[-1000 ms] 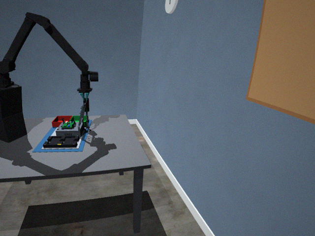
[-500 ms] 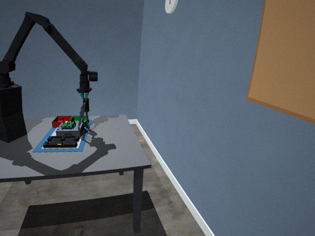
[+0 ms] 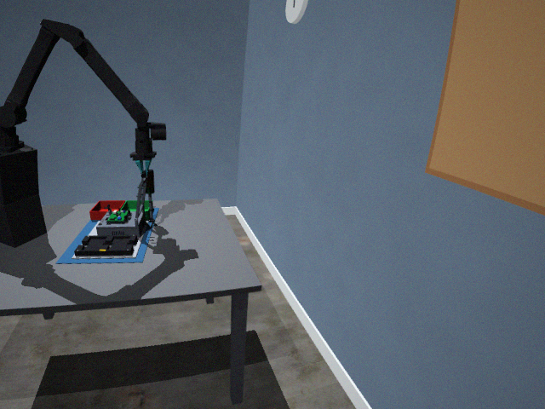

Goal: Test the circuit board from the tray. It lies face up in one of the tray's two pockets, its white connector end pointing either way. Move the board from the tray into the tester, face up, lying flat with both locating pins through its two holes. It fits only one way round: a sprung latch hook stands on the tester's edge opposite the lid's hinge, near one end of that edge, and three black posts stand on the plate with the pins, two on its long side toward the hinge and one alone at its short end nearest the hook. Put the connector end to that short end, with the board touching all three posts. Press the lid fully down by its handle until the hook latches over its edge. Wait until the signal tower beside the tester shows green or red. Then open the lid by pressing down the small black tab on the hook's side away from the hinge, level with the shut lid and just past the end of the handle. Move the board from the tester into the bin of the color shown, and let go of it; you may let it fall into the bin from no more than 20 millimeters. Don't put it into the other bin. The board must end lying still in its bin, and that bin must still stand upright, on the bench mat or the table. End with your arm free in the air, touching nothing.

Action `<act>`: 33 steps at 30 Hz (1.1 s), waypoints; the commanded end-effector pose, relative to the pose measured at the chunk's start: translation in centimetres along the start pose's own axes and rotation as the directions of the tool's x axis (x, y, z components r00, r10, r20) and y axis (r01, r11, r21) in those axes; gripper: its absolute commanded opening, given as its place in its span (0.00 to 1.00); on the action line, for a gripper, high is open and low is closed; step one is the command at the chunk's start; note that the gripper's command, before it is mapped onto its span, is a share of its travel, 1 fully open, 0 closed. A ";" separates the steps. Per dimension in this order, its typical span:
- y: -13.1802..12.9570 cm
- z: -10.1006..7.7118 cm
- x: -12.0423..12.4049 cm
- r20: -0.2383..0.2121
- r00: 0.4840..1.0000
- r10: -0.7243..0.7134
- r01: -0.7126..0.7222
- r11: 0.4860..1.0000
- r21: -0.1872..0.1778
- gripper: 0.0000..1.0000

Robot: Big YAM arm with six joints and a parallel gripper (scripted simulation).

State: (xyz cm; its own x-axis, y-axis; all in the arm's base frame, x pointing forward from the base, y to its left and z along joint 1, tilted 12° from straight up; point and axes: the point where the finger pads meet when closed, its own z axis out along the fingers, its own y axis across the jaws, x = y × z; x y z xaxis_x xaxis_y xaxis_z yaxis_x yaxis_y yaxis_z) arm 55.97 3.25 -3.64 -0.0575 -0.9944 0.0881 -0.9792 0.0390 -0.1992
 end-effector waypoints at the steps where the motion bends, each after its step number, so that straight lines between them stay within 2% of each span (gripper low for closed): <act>1: 0.9 -2.3 -0.6 0.005 1.000 -0.001 0.001 1.000 0.006 0.00; 26: 6.1 -1.8 -0.6 0.007 1.000 -0.001 0.001 1.000 0.010 0.00; 31: 7.2 -1.6 -0.5 0.005 1.000 0.000 0.000 1.000 0.001 0.00; 33: 7.4 -1.4 -0.6 0.008 1.000 0.000 -0.001 1.000 0.017 0.00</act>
State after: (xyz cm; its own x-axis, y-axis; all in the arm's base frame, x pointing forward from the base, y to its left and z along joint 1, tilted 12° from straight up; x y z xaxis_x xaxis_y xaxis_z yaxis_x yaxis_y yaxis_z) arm 49.90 3.54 -4.35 -0.0597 -0.9945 0.0858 -0.9750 0.0397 -0.2188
